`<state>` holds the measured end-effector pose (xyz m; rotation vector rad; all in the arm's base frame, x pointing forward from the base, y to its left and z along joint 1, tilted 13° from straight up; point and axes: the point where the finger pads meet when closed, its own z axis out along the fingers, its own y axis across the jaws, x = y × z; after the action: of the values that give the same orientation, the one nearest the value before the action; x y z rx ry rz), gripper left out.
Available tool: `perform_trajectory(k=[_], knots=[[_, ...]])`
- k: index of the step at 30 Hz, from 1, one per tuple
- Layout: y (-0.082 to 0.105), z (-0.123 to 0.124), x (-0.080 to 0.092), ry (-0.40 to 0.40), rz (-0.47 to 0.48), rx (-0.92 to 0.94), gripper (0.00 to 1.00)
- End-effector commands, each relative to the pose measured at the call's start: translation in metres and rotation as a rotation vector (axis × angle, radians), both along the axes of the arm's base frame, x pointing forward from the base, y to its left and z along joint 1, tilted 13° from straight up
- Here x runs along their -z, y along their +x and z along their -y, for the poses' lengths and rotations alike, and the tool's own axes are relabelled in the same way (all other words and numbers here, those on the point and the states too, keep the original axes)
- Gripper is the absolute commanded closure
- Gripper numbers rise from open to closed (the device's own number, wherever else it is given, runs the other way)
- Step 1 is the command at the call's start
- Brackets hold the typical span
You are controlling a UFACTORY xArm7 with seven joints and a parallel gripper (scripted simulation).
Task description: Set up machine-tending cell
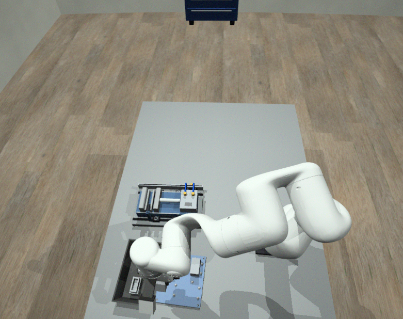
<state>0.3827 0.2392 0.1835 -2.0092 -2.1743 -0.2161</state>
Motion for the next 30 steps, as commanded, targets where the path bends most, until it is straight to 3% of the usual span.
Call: perform_trajectory(k=[1, 11, 30], knots=[[0.0, -0.001, -0.001, -0.009, -0.002, -0.002, 1.0], [-0.006, -0.003, 0.002, -0.064, -0.027, -0.014, 1.0], [-0.012, -0.003, 0.005, -0.284, -0.036, -0.029, 1.0]])
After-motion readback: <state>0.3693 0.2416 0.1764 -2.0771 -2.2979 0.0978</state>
